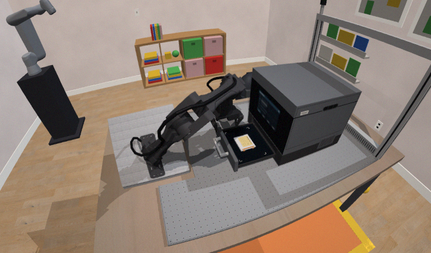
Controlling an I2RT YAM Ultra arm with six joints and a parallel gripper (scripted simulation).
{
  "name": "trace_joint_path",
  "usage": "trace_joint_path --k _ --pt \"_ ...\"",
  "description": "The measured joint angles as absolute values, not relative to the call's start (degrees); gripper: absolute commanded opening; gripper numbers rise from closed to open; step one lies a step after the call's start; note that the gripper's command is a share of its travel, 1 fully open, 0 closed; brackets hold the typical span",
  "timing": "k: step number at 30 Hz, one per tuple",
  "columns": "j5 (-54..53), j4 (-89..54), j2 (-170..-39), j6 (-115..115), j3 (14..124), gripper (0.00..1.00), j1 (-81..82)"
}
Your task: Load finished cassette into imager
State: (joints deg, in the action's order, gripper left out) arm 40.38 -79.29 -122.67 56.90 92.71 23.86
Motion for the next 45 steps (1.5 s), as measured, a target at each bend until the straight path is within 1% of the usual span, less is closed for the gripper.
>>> trace_joint_path --k 11,12,18,31,45 --pt "40.4 -79.3 -122.7 56.9 92.7 1.00 23.9" --pt "40.4 -79.3 -122.7 56.9 92.7 0.35 23.9" --pt "39.9 -79.8 -120.6 49.8 88.8 0.35 25.4" --pt "36.8 -83.4 -114.9 23.6 81.8 0.35 32.4" --pt "35.6 -85.3 -114.6 -2.8 82.4 0.35 33.7"
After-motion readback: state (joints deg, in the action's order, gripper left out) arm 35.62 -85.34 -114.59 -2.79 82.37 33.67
